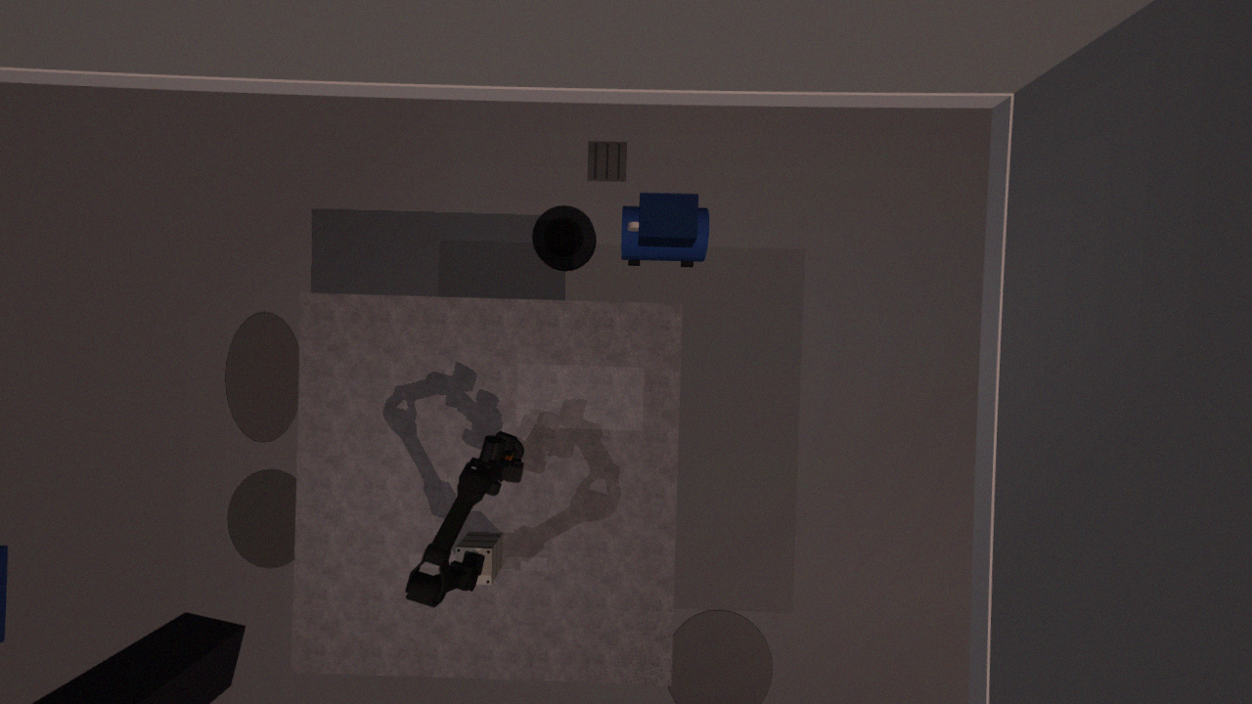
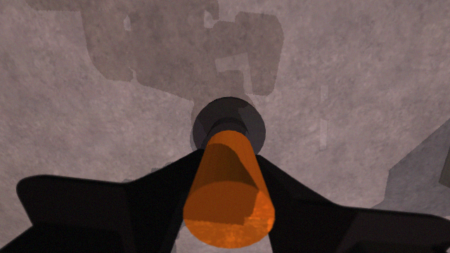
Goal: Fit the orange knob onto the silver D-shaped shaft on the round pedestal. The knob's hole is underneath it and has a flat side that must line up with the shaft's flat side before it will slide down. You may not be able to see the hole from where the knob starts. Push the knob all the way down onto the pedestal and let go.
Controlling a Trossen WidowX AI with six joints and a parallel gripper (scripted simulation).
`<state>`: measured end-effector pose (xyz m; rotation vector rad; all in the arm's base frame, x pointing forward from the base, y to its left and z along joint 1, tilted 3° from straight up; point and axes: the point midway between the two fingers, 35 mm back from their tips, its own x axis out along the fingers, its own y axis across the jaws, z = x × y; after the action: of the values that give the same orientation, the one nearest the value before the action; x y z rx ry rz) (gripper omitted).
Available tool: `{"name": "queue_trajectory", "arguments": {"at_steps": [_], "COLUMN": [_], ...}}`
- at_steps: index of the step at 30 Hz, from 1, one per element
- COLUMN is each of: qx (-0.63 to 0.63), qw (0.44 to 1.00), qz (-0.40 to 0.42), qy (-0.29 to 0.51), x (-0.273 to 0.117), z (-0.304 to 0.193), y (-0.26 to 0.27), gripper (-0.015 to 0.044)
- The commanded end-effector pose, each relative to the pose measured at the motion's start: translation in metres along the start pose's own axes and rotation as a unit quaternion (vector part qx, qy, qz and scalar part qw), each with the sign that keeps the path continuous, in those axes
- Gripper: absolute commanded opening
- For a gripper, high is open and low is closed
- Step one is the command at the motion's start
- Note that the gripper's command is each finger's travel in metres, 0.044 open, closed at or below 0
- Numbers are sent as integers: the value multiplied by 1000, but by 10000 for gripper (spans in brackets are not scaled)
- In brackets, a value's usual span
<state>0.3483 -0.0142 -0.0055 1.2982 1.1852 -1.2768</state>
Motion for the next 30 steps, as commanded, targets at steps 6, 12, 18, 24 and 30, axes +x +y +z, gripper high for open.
{"name": "queue_trajectory", "arguments": {"at_steps": [6,12,18,24,30], "qx": [0,0,-13,2,23], "qw": [1000,1000,1000,1000,1000], "qz": [0,0,0,0,0], "qy": [-1,-1,-1,-1,-1], "x": [1,2,2,8,12], "z": [0,0,0,0,0], "y": [0,0,0,0,-1], "gripper": [0,0,0,0,0]}}
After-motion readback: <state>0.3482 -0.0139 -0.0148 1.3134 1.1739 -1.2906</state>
